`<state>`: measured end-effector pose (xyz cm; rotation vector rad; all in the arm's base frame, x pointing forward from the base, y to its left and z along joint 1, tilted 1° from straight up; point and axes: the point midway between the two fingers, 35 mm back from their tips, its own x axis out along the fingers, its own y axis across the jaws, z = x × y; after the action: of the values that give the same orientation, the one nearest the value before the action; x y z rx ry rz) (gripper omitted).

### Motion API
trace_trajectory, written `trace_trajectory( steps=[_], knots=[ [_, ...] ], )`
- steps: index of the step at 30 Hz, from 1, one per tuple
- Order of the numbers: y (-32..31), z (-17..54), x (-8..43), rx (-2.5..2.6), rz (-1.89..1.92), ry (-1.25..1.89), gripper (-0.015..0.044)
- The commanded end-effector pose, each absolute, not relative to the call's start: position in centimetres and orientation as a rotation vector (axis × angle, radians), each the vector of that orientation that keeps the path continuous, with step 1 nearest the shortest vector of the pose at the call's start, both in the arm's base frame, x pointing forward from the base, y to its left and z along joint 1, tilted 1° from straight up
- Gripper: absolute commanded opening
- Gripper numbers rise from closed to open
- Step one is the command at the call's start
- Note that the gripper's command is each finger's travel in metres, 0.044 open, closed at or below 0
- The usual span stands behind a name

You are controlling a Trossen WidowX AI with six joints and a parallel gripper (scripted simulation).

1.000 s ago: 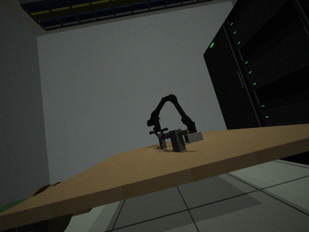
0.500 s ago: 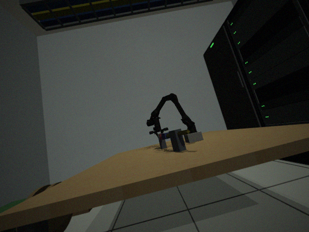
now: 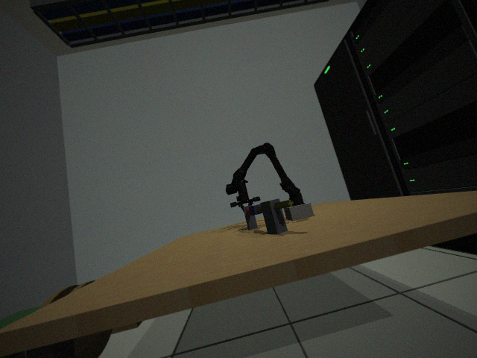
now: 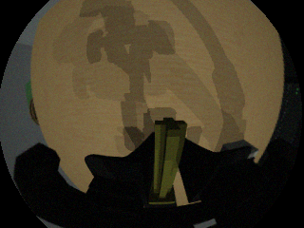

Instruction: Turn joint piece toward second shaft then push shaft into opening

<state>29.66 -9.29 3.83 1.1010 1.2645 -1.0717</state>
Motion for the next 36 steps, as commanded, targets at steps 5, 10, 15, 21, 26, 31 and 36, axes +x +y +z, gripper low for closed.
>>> trace_trajectory(
  steps=[5,10,15,21,26,31,36],
  knots=[
    [-7.9,3.7,29.4,1.107,-1.067,1.269,0.0000],
    [-7.4,3.7,29.3,1.107,-1.067,1.269,0.0000],
    [-7.8,3.8,29.4,1.102,-1.072,1.264,0.0000],
    [-7.8,3.8,29.4,1.102,-1.072,1.264,0.0026],
    [-7.8,3.8,29.4,1.102,-1.072,1.264,0.0067],
    [-7.8,3.8,29.4,1.102,-1.072,1.264,0.0146],
    [-7.8,3.8,29.4,1.102,-1.072,1.264,0.0277]
  ],
)
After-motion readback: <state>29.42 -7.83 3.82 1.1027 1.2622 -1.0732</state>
